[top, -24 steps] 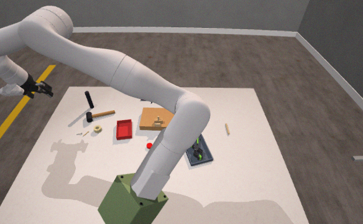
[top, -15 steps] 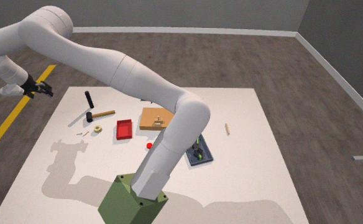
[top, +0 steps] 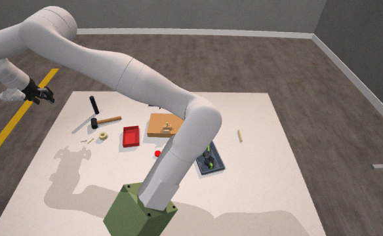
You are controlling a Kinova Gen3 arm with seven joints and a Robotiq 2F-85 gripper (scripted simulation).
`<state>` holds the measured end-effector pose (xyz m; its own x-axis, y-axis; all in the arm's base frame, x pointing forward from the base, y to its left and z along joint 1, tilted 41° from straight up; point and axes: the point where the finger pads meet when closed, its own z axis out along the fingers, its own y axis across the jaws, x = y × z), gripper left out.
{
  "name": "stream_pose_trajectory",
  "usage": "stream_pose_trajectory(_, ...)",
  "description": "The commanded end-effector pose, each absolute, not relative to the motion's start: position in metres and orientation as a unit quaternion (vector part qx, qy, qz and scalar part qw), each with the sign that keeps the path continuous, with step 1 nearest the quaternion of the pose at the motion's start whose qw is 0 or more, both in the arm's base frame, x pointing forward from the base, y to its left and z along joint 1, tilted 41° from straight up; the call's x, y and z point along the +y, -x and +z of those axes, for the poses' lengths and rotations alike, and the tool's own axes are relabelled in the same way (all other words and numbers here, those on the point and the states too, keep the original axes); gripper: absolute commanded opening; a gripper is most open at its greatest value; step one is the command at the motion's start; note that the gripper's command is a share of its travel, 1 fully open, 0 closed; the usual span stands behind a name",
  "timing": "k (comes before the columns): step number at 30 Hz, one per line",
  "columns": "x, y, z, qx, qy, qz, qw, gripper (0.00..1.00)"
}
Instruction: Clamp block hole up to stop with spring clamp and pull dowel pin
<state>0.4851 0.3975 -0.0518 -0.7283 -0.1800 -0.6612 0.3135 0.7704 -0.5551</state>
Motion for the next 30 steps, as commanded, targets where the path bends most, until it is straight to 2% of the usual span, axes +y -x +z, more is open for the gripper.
stream_pose_trajectory(1, 0.398, -0.488, -0.049, 0.867, -0.037, -0.335, 0.367, 0.1)
stream_pose_trajectory(30, 0.336, -0.542, -0.004, 0.867, -0.046, -0.343, 0.358, 0.1)
